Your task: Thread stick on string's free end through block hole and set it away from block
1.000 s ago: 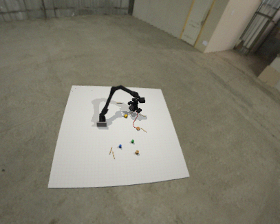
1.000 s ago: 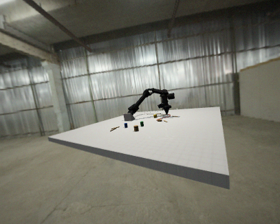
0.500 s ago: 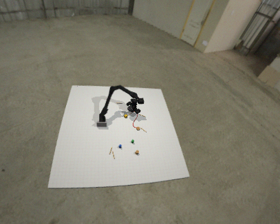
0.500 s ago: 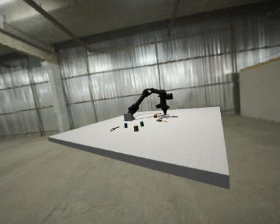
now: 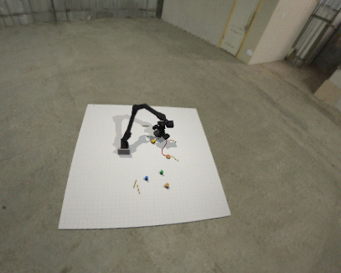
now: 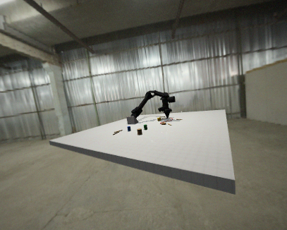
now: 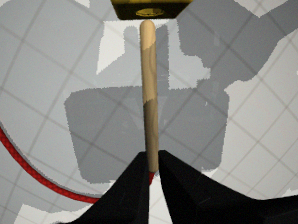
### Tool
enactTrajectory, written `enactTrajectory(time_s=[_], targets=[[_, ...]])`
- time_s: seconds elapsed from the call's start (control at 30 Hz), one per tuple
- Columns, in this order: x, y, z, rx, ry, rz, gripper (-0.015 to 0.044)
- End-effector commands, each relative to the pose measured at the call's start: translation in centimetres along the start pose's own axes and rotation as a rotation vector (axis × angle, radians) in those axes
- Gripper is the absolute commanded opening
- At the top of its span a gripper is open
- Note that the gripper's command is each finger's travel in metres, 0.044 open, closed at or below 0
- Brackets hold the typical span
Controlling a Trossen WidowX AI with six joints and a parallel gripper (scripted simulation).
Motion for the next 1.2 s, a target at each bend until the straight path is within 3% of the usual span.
enactTrajectory(time_s=[0.0,1.17], targets=[[0.0,-0.2,-0.5,0.006,0.004,0.004,0.0000],[0.1,0.4,-4.4,0.005,0.002,0.003,0.0000]])
Point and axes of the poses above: the point midway between the two fingers, 35 mm back from their tips, its own x axis back along the fingers, its own y axis across the jaws, z = x × y, the point moved 2 cm from there along x, back along the fingers, and after that the axes turned 9 degrees about -x, right-handed, at the moved point
